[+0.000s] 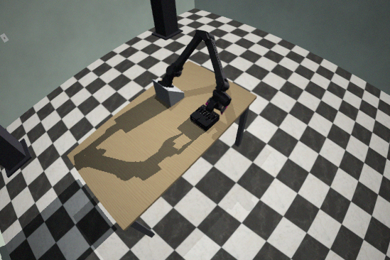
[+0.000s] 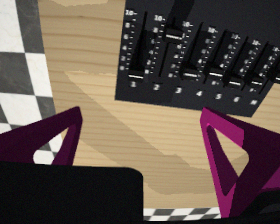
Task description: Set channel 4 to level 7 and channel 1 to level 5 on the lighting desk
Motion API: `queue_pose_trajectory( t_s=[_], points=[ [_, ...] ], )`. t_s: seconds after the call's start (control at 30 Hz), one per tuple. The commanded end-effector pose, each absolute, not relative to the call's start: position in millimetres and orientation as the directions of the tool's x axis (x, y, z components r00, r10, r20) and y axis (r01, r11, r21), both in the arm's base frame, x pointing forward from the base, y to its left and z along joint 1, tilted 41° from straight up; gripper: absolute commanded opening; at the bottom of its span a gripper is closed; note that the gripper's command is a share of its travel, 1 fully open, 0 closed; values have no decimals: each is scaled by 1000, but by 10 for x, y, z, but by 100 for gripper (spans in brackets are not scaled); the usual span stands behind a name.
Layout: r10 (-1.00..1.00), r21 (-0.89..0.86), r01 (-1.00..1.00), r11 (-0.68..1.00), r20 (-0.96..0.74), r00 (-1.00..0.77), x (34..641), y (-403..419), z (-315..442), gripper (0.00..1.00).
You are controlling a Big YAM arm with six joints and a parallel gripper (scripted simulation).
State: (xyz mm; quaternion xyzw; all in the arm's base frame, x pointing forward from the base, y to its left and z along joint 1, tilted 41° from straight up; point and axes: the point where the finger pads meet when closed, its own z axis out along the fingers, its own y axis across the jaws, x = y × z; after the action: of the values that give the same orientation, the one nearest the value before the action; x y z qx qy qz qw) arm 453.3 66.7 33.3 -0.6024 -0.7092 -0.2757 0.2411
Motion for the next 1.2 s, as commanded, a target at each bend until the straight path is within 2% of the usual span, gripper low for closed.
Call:
queue_pose_trajectory(
  t_s=[0.0,0.1,0.13,1.17],
  points=[
    [763,53,998,-34,647,-8,4628,677,500,100],
    [763,51,998,-48,647,3,4637,620,500,100],
    [763,51,997,-50,647,5,4638,613,500,0],
    [763,53,998,-46,647,1,4674,611,483,0]
  ],
)
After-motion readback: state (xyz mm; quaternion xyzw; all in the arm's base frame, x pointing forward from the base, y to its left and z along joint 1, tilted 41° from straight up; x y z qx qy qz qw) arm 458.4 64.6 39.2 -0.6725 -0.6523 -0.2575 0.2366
